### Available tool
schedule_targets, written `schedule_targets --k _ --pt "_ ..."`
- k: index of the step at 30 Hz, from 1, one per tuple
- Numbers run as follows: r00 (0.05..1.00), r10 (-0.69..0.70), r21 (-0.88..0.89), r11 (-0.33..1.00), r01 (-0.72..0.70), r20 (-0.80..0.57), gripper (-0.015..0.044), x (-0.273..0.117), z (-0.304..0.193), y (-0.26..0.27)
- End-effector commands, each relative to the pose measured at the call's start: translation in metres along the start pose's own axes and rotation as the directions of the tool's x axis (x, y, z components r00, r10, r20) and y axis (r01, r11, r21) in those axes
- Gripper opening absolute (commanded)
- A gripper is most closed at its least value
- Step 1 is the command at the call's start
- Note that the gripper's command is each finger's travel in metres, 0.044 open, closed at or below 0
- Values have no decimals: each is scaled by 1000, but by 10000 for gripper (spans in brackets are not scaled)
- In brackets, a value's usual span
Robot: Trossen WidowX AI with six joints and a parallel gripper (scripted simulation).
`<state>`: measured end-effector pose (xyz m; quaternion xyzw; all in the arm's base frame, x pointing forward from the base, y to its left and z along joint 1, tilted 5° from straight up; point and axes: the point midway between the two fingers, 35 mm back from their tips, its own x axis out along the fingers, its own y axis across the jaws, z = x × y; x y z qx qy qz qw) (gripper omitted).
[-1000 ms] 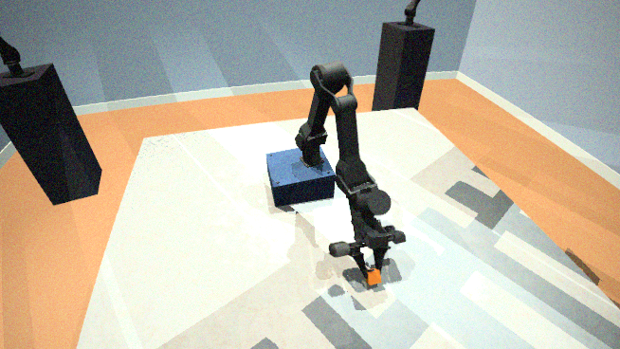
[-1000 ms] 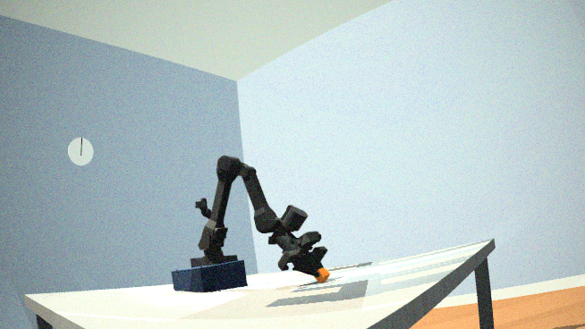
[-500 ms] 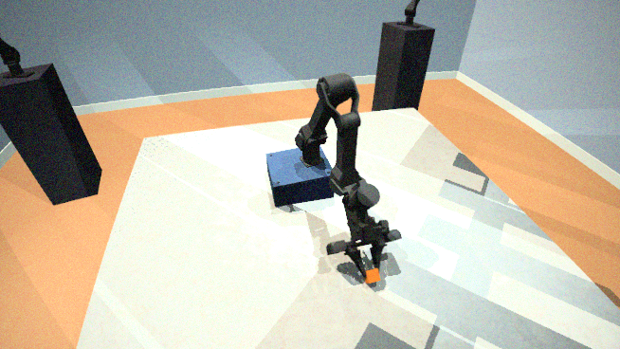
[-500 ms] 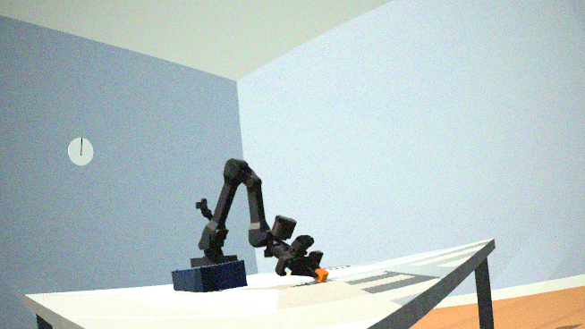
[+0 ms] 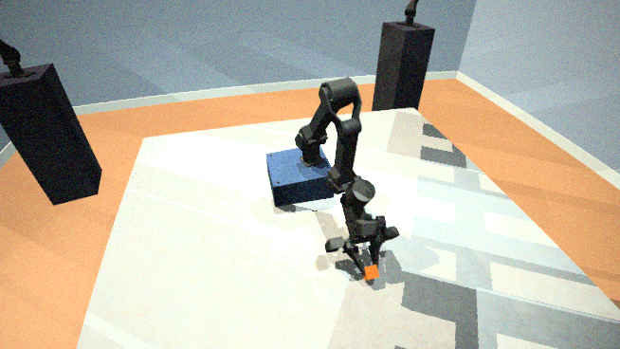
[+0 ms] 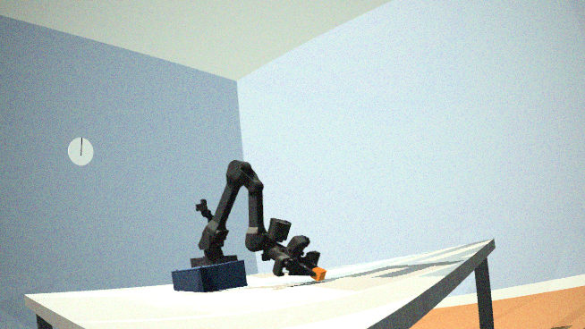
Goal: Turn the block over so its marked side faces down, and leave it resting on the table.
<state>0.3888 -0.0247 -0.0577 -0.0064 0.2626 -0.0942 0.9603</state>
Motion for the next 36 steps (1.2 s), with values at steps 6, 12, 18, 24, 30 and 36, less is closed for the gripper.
schedule_targets --k 6,12,18,24,30,36 --pt "1000 -5 -3 1000 5 3 0 0 0 -1" --pt "1000 -5 -3 1000 5 3 157 0 0 -1" --pt "1000 -5 -3 1000 5 3 315 0 0 -1" --pt "1000 -5 -3 1000 5 3 440 0 0 -1" --pt "1000 -5 -3 1000 5 3 440 0 0 -1" --pt "1000 -5 -3 1000 5 3 440 0 0 -1"
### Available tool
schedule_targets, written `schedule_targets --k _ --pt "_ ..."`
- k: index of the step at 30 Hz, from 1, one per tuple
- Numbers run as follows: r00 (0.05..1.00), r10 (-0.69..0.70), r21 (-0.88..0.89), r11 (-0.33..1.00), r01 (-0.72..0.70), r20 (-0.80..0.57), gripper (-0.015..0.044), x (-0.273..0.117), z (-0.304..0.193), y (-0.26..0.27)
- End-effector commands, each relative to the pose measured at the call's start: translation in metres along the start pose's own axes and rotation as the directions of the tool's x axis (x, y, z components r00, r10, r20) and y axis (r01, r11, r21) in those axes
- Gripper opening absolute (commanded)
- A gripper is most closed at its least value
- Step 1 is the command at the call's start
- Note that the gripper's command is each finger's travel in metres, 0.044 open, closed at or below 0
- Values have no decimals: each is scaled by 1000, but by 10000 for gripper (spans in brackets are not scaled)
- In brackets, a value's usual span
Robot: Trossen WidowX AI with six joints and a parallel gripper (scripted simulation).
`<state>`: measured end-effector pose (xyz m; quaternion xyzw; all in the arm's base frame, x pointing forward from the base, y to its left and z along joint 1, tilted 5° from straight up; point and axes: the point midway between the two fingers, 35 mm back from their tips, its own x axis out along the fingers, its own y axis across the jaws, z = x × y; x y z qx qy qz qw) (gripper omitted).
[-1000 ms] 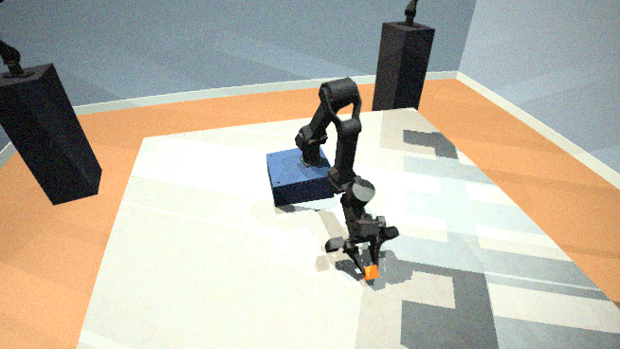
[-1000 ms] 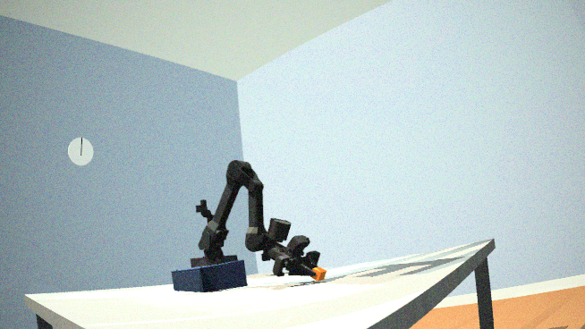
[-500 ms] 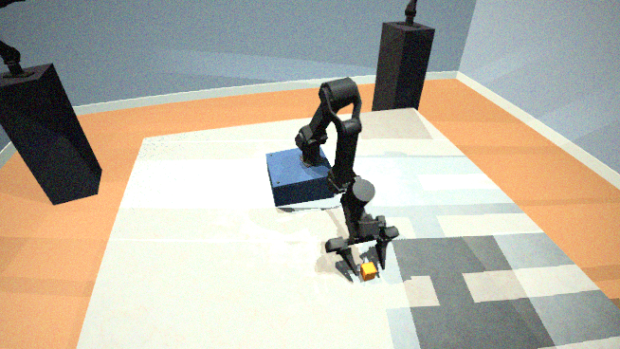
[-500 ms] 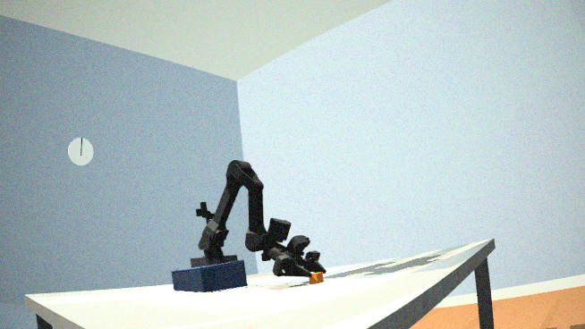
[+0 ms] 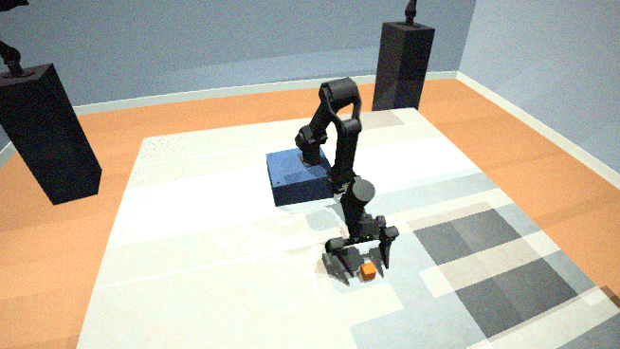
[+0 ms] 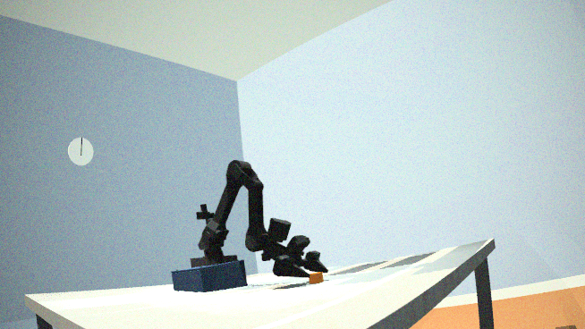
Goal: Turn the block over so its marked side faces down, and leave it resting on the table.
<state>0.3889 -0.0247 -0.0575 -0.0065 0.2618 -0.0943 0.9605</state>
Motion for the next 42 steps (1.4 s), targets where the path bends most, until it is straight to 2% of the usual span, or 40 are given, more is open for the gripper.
schedule_targets --k 1,22,31,37,42 --pt "1000 -5 -3 1000 5 1 440 0 0 -1" --pt "1000 -3 0 1000 3 -14 440 1 1 0" --pt "961 12 31 1000 -3 -275 440 -4 23 5" --pt "883 -2 5 1000 4 -470 440 -39 48 1" --pt "859 -6 -2 1000 6 -512 440 -51 54 0"
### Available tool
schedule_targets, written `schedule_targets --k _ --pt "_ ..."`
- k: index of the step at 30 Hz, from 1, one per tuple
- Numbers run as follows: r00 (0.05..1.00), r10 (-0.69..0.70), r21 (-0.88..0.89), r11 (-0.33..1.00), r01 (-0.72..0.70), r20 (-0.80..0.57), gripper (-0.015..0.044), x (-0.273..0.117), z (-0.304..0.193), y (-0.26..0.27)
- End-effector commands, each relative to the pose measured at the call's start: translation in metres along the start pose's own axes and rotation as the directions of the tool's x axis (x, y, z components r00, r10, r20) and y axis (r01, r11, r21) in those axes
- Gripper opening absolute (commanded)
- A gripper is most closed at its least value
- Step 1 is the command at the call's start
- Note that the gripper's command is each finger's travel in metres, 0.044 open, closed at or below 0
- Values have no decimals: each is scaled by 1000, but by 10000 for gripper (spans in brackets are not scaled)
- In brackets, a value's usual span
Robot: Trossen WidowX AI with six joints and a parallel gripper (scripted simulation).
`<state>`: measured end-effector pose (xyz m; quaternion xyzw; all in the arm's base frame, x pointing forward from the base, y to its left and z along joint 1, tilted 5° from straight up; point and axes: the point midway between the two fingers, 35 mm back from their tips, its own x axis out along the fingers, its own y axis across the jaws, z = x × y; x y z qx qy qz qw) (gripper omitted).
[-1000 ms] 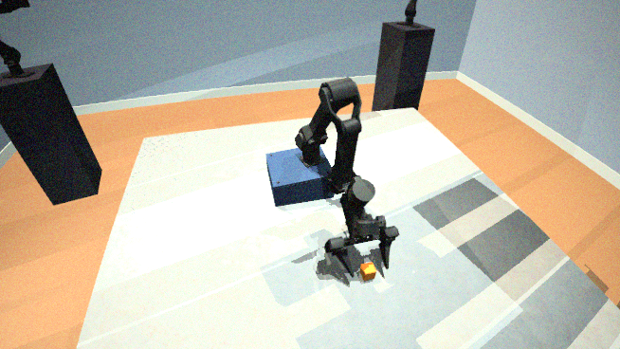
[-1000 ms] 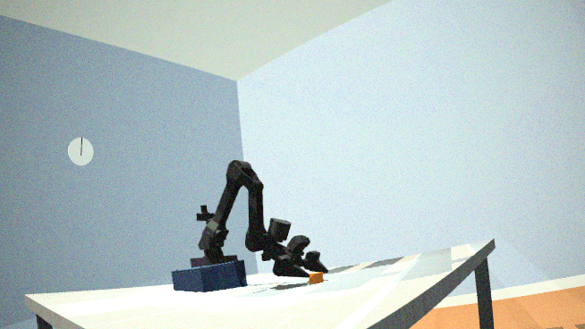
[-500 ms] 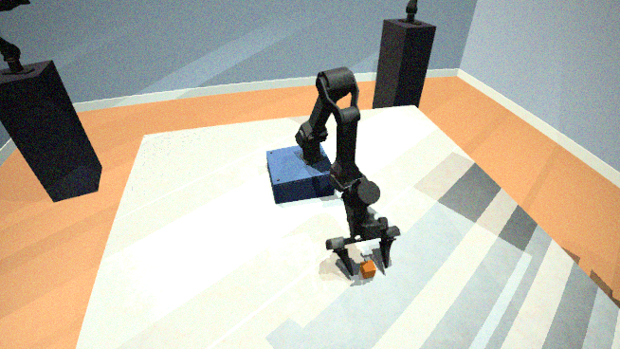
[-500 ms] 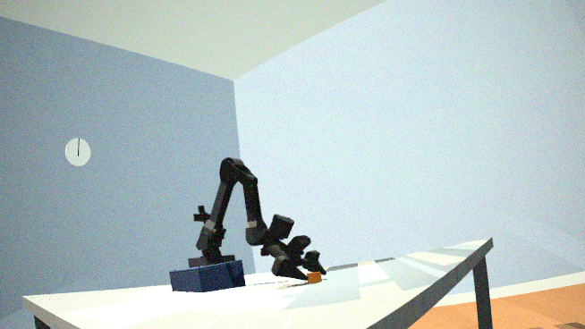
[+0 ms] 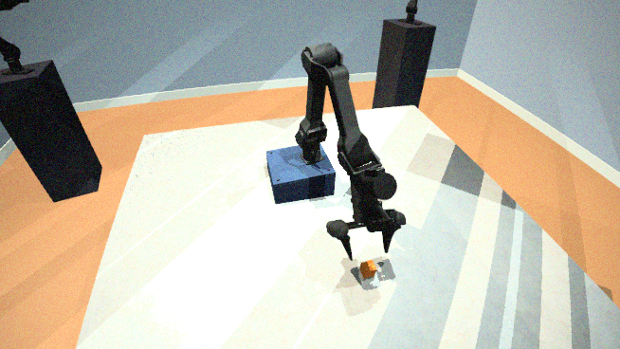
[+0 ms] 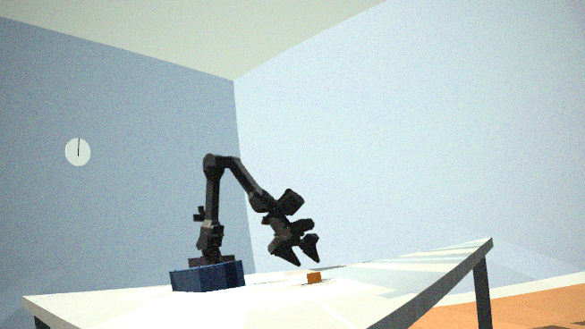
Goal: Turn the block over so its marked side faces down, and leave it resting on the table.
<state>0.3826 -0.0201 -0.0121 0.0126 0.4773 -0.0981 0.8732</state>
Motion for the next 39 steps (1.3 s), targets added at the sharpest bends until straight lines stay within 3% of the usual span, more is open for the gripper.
schedule_targets --k 1,6,22,28,31,39 --pt "998 6 2 1000 -6 -70 440 -28 6 -1" --pt "996 6 1 1000 -6 -89 440 -27 9 -1" --pt "845 6 1 1000 -6 -535 440 -22 48 0" --pt "834 6 1 1000 -6 -552 440 -20 48 0" --pt "834 6 1 1000 -6 -552 440 5 32 0" --pt "834 5 1 1000 -6 -552 440 19 22 0"
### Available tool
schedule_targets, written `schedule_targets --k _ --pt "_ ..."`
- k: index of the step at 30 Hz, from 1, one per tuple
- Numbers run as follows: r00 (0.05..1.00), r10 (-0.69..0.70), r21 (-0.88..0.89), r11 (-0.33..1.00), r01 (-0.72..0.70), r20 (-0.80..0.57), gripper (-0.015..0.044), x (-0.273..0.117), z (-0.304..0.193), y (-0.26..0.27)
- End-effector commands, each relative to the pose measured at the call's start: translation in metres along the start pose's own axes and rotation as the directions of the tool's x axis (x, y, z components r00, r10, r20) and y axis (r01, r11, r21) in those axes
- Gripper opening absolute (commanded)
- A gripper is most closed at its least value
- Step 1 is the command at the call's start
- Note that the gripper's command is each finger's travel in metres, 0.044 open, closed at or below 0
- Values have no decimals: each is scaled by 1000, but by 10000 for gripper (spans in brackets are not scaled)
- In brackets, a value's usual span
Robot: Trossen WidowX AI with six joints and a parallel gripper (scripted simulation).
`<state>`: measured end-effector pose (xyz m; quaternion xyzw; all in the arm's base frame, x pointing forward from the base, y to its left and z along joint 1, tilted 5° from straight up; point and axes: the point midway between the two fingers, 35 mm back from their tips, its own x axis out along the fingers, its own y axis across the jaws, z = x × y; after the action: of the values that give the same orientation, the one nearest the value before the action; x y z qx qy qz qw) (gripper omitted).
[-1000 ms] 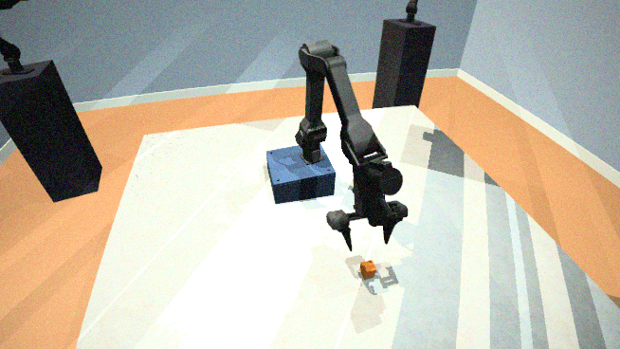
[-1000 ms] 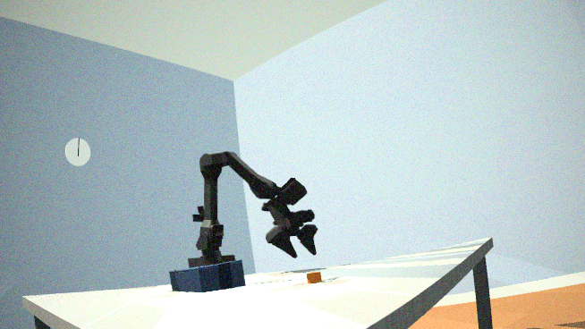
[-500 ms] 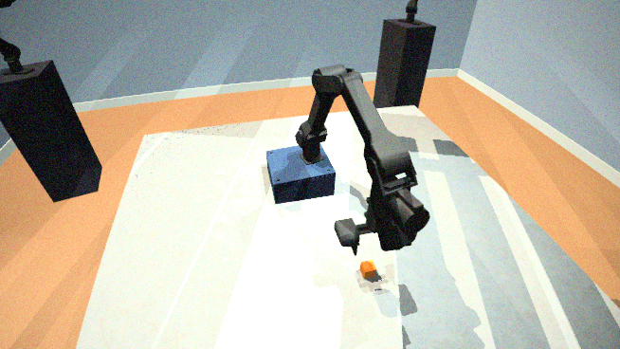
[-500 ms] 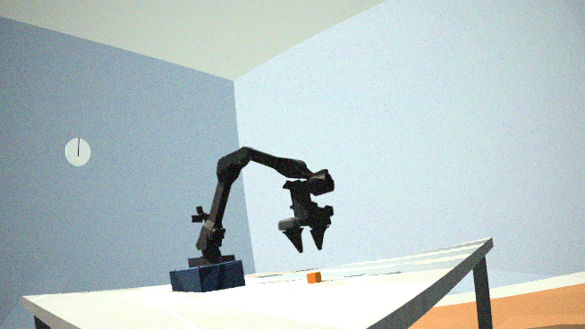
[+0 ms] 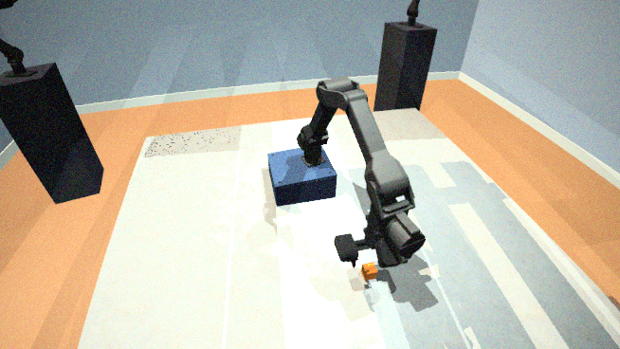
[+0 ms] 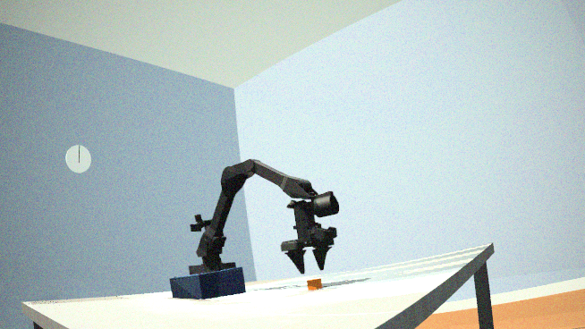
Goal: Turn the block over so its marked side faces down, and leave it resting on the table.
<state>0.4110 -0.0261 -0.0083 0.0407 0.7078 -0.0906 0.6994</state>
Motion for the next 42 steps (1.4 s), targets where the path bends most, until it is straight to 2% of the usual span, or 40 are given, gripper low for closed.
schedule_targets --k 1,24,35,42 --pt "1000 5 -3 1000 -5 -2 440 8 0 1" --pt "1000 5 -3 1000 -5 -2 440 41 -1 1" --pt "1000 5 -3 1000 -5 -2 151 41 -1 1" --pt "1000 5 -3 1000 -5 -2 105 41 -1 1"
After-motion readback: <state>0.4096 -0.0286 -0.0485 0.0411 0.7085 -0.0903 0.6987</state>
